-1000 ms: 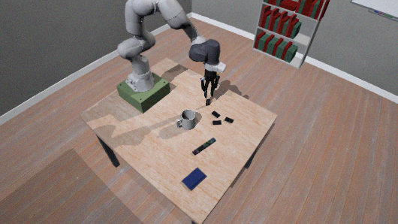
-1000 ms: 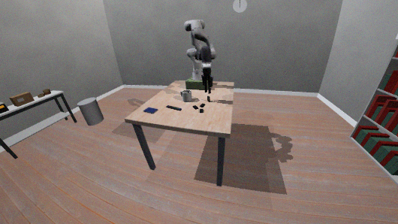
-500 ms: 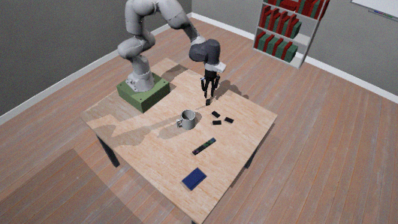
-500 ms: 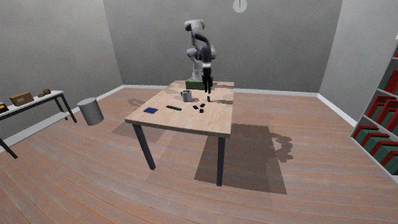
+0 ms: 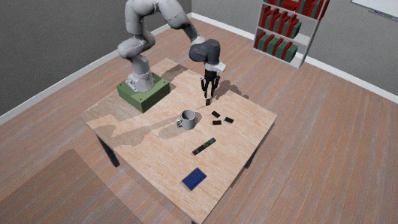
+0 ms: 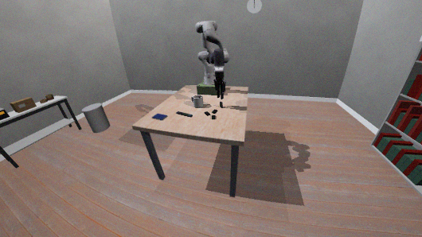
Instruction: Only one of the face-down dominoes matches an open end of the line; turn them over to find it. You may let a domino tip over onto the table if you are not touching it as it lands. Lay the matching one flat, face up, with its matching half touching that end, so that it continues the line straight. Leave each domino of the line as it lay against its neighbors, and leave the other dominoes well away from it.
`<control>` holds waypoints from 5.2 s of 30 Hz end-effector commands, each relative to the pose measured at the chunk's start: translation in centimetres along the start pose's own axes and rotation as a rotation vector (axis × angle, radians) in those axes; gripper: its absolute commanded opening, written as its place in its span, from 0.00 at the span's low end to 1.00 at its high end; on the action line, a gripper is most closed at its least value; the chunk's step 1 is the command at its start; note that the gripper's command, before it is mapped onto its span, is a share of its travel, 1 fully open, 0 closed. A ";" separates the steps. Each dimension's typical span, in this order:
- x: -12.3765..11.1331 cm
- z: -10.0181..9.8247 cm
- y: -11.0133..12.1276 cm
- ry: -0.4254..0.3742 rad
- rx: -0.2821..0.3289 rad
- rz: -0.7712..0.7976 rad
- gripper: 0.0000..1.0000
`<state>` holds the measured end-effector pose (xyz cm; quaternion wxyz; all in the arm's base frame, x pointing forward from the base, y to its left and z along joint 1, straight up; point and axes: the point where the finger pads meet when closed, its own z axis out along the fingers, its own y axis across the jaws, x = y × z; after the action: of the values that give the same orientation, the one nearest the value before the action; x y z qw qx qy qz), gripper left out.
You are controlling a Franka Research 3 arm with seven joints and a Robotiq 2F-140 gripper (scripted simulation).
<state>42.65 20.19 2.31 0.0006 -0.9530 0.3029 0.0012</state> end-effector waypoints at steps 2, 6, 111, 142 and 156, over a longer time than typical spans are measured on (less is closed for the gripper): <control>0.1 0.1 -0.1 0.003 0.003 0.006 0.34; 0.1 0.3 -0.1 0.003 0.002 0.006 0.34; 0.2 3.2 -0.4 0.003 0.002 0.006 0.34; 0.2 3.2 -0.4 0.003 0.002 0.006 0.34; 0.2 3.2 -0.2 0.003 0.002 0.006 0.34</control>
<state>42.90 20.33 -0.89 0.0010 -0.9524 0.3048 0.0001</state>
